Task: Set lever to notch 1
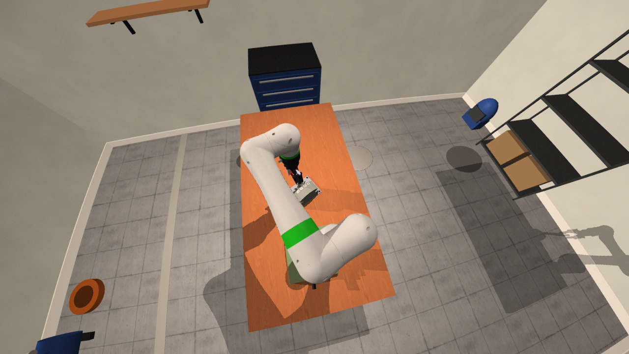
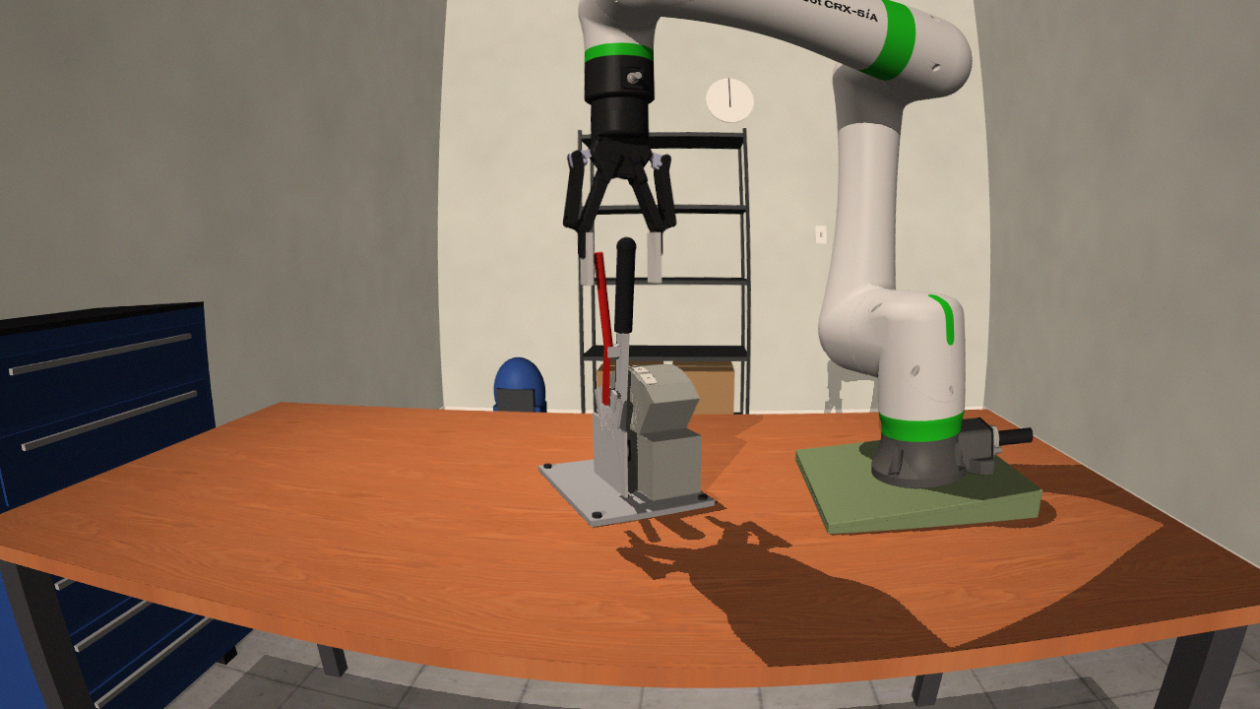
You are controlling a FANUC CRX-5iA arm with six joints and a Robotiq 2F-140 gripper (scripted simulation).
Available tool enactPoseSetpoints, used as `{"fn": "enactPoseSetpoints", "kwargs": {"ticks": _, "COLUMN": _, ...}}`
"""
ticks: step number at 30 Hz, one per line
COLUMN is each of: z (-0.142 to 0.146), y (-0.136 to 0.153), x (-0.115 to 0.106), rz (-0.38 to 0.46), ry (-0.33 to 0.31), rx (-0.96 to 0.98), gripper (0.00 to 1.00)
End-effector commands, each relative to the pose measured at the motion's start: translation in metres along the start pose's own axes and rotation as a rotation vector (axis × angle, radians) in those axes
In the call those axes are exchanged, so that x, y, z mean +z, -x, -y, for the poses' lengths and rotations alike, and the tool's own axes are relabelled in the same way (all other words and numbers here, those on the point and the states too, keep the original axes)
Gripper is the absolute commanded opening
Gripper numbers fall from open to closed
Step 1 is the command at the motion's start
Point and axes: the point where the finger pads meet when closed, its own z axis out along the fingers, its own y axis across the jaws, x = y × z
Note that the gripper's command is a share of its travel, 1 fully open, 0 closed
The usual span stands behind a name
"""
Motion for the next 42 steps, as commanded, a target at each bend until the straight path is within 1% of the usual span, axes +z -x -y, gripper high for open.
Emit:
{"fn": "enactPoseSetpoints", "kwargs": {"ticks": 1, "z": 0.0001, "y": 0.0000, "x": -0.0002, "rz": 0.000, "ry": 0.000, "rx": 0.000, "gripper": 0.57}}
{"fn": "enactPoseSetpoints", "kwargs": {"ticks": 29, "z": 0.0001, "y": 0.0000, "x": -0.0002, "rz": 0.000, "ry": 0.000, "rx": 0.000, "gripper": 0.57}}
{"fn": "enactPoseSetpoints", "kwargs": {"ticks": 30, "z": 0.0001, "y": 0.0000, "x": -0.0002, "rz": 0.000, "ry": 0.000, "rx": 0.000, "gripper": 0.00}}
{"fn": "enactPoseSetpoints", "kwargs": {"ticks": 42, "z": 0.0001, "y": 0.0000, "x": -0.0002, "rz": 0.000, "ry": 0.000, "rx": 0.000, "gripper": 0.00}}
